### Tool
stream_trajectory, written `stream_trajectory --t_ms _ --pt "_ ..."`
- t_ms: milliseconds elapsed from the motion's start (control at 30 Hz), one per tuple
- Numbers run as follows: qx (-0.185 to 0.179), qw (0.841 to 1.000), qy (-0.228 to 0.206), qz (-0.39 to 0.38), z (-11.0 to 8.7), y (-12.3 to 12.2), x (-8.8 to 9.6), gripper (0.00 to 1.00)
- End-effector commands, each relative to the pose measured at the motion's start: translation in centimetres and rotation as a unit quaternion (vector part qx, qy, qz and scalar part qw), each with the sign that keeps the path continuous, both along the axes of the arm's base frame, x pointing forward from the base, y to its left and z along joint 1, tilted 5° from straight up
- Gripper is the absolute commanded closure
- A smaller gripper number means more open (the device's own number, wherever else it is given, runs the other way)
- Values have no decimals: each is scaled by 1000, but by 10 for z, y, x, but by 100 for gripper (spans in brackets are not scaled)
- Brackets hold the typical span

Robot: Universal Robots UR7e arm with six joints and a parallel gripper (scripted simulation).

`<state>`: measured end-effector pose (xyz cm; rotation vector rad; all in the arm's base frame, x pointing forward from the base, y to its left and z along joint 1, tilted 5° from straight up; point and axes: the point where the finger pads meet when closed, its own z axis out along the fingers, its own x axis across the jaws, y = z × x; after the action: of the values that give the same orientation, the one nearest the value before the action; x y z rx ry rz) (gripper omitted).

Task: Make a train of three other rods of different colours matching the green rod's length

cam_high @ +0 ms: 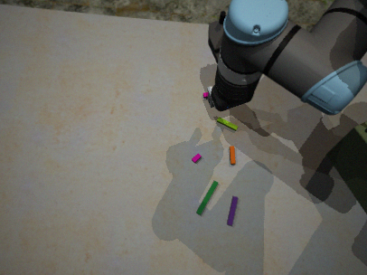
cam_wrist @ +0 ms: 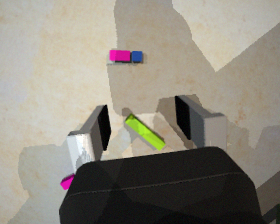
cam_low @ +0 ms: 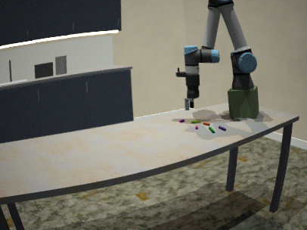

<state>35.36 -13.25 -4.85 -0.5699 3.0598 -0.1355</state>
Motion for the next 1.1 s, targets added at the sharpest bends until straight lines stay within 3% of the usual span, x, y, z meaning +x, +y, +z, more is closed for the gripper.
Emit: stream_trajectory --t_ms 0,333,800,1067 --pt "-4 996 6 83 -2 7 -3 0" --pt "-10 974 18 226 -5 21 -8 0" --pt "-14 944 26 329 -7 32 -14 0" --pt "-15 937 28 348 -7 34 -15 0"
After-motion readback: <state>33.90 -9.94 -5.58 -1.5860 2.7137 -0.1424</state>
